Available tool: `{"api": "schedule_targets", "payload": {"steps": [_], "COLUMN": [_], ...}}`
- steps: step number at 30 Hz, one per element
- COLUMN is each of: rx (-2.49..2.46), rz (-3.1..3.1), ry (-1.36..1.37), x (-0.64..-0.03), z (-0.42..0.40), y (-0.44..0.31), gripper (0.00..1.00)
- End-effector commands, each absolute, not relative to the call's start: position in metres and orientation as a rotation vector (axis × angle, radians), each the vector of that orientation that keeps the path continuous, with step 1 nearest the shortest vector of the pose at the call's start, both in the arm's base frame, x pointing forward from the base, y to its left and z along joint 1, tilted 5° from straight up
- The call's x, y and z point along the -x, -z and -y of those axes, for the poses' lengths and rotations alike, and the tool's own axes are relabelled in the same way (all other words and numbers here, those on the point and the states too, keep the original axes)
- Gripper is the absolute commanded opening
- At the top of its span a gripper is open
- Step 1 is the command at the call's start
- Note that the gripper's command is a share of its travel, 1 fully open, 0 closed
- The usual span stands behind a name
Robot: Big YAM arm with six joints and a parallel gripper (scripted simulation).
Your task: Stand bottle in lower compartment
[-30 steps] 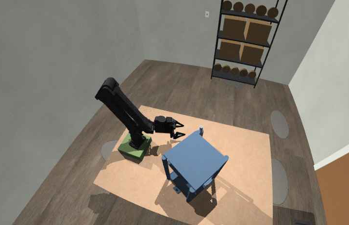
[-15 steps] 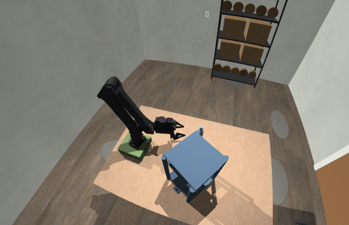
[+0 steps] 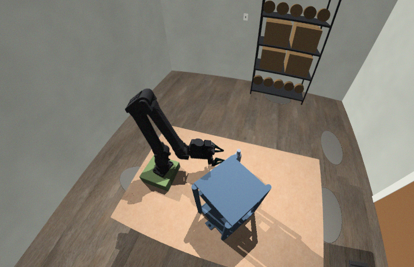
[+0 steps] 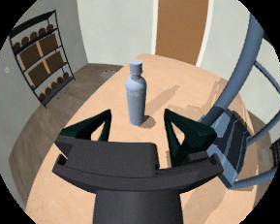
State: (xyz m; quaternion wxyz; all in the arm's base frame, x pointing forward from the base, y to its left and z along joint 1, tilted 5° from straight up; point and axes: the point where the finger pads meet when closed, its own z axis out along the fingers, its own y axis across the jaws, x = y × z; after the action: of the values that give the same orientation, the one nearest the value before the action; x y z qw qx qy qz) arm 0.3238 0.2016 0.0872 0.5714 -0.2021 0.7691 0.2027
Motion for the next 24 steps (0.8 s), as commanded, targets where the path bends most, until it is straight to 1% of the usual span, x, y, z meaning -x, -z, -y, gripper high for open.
{"api": "schedule_targets", "payload": {"steps": [1, 13, 24], "rx": [0.465, 0.467, 0.468], "rz": [-1.744, -1.747, -1.748], "ry": [-0.500, -0.501, -0.501], "x": [-0.343, -0.380, -0.401], "z": [-0.220, -0.246, -0.261], "y": [-0.103, -0.090, -0.083], "gripper": [0.77, 0.77, 0.77]}}
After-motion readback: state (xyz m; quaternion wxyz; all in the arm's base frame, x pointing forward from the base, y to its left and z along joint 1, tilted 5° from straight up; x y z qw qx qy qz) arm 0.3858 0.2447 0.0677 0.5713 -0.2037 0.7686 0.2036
